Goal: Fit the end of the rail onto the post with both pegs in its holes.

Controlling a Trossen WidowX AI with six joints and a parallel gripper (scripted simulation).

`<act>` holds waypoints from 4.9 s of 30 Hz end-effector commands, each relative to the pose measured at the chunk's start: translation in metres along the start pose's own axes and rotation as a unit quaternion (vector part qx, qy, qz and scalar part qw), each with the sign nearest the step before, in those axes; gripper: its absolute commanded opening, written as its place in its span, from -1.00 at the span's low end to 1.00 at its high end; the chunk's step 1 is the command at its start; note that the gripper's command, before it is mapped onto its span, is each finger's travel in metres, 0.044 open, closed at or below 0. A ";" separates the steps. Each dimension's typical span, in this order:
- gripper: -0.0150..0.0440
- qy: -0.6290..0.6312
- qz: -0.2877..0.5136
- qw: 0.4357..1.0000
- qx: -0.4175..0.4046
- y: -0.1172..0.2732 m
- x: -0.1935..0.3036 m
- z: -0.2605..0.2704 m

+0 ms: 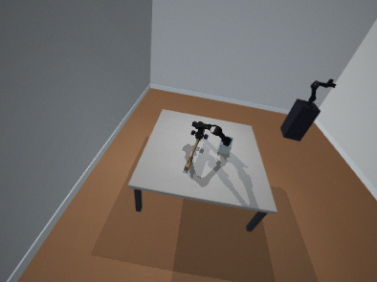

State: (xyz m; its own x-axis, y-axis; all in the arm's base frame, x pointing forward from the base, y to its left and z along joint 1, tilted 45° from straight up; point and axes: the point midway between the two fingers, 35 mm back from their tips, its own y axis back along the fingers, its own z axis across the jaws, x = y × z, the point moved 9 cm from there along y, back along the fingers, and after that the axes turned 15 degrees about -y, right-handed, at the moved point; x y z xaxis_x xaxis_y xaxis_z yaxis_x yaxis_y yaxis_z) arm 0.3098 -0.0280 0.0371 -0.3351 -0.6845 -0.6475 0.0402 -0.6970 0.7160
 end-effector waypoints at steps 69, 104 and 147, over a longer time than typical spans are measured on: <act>-0.49 0.000 -0.006 1.000 0.005 0.004 0.008 -0.001; -0.49 0.000 -0.005 1.000 0.005 0.004 0.018 -0.004; -0.49 0.000 -0.005 1.000 0.005 0.004 0.025 -0.006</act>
State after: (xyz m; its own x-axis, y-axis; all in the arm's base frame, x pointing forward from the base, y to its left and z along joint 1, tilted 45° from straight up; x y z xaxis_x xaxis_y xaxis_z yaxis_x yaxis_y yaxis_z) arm 0.3069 -0.0460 0.0213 -0.3346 -0.6740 -0.6586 0.0341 -0.7070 0.7063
